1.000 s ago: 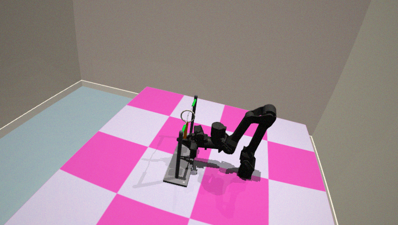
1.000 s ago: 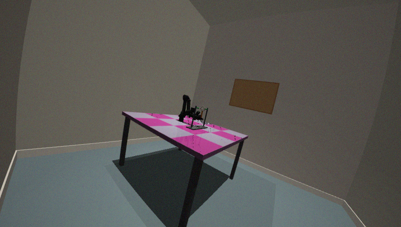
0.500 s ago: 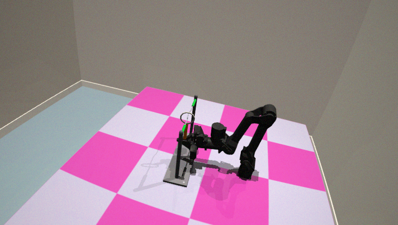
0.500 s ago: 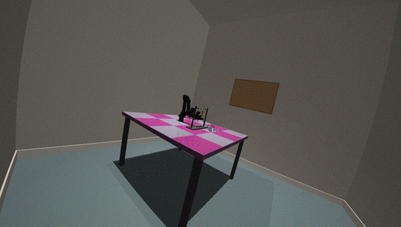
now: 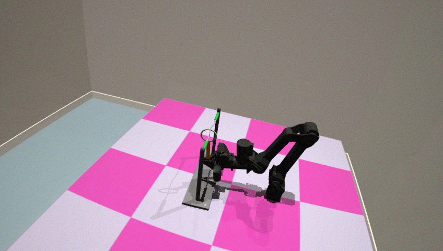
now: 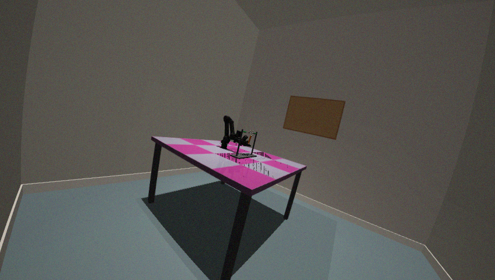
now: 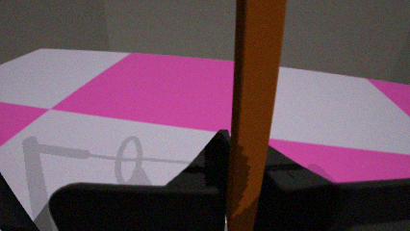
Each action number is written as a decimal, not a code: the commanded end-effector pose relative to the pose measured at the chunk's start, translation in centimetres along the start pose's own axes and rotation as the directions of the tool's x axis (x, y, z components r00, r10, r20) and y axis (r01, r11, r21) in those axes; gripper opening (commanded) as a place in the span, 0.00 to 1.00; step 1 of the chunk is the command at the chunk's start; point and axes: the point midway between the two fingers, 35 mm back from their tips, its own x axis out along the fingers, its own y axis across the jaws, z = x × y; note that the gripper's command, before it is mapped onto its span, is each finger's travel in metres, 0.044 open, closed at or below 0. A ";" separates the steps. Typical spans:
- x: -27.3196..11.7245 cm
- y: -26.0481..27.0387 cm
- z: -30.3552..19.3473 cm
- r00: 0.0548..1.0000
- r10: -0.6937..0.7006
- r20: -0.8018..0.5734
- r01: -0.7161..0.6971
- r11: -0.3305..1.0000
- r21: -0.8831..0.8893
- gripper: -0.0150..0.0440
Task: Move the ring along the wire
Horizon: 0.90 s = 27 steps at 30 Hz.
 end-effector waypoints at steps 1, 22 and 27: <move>-0.5 0.3 0.2 0.999 -0.013 -0.032 0.013 1.000 0.006 0.00; -2.5 3.5 0.4 0.982 -0.054 -0.179 0.066 0.996 0.065 0.00; -2.5 4.0 0.4 0.982 -0.056 -0.179 0.069 0.995 0.068 0.00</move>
